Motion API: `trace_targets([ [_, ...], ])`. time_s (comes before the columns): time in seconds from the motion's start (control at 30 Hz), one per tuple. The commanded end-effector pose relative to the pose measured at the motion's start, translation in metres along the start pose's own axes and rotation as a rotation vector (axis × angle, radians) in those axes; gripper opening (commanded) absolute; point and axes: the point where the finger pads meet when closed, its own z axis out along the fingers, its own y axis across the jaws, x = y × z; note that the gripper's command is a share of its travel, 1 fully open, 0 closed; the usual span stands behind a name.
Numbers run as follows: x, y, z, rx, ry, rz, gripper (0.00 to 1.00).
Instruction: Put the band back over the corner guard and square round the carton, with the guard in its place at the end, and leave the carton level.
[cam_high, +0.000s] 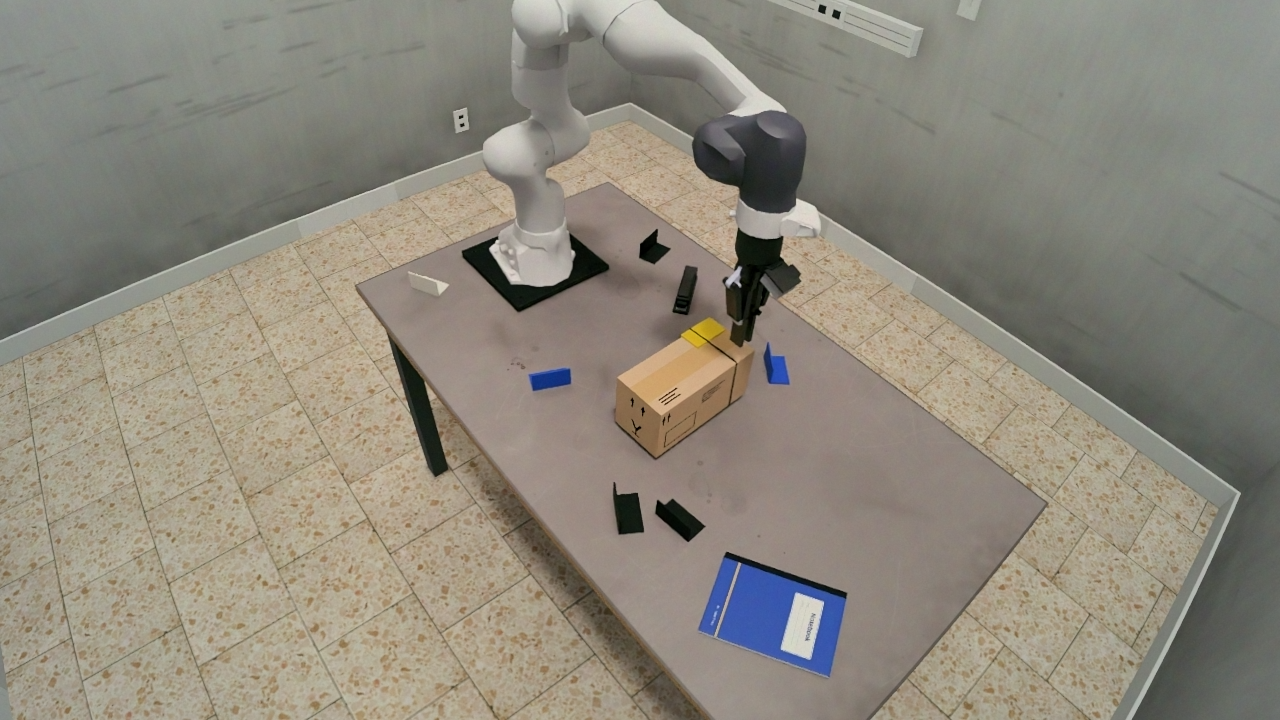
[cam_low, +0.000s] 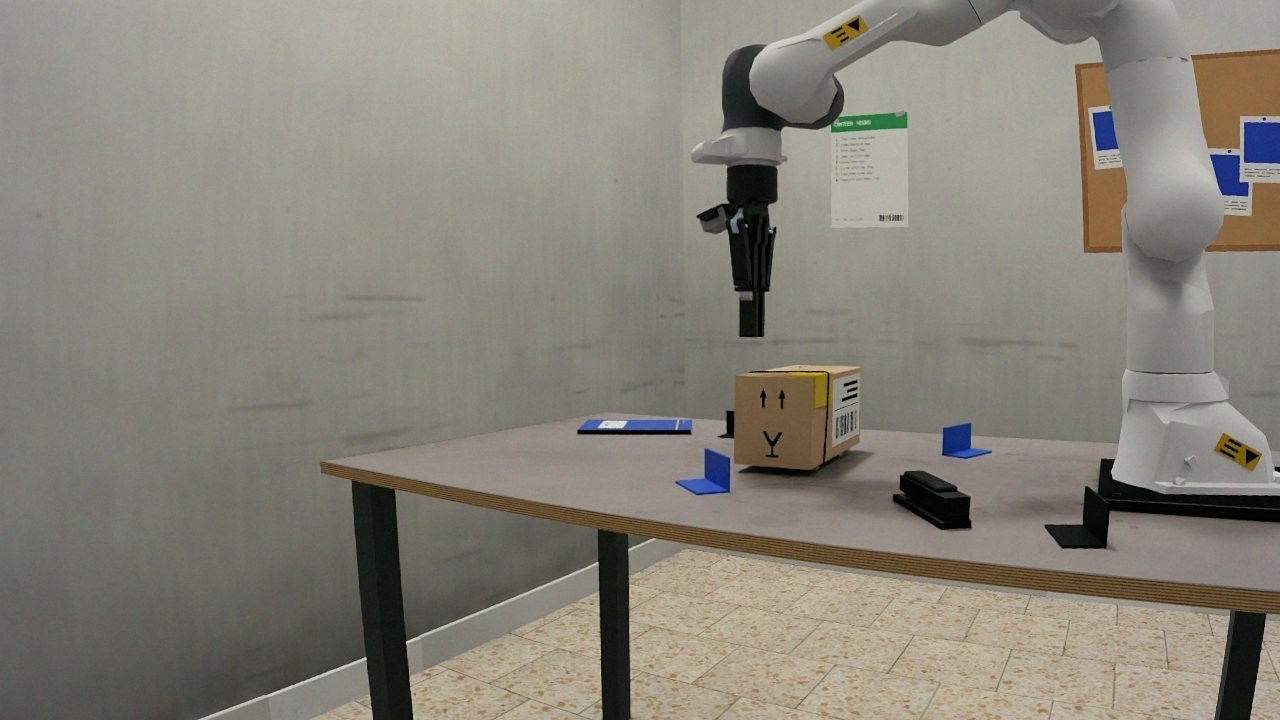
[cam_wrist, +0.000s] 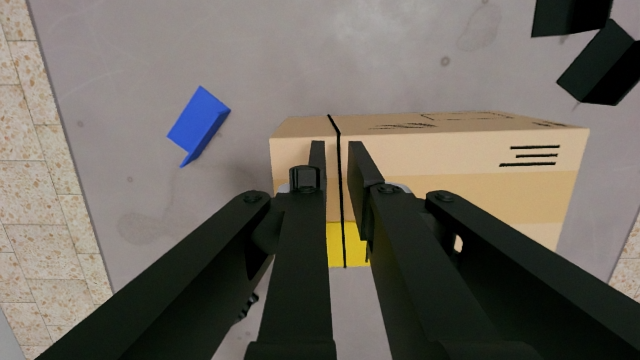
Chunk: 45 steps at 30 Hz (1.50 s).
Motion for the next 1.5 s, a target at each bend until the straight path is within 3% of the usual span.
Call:
trace_targets([
  [0.0,-0.005,0.0,-0.002,-0.004,-0.016,0.004,0.18],
  [0.5,-0.005,0.0,-0.024,-0.004,-0.016,0.004,0.18],
  [1.47,-0.005,0.0,-0.026,-0.004,-0.016,0.004,0.18],
])
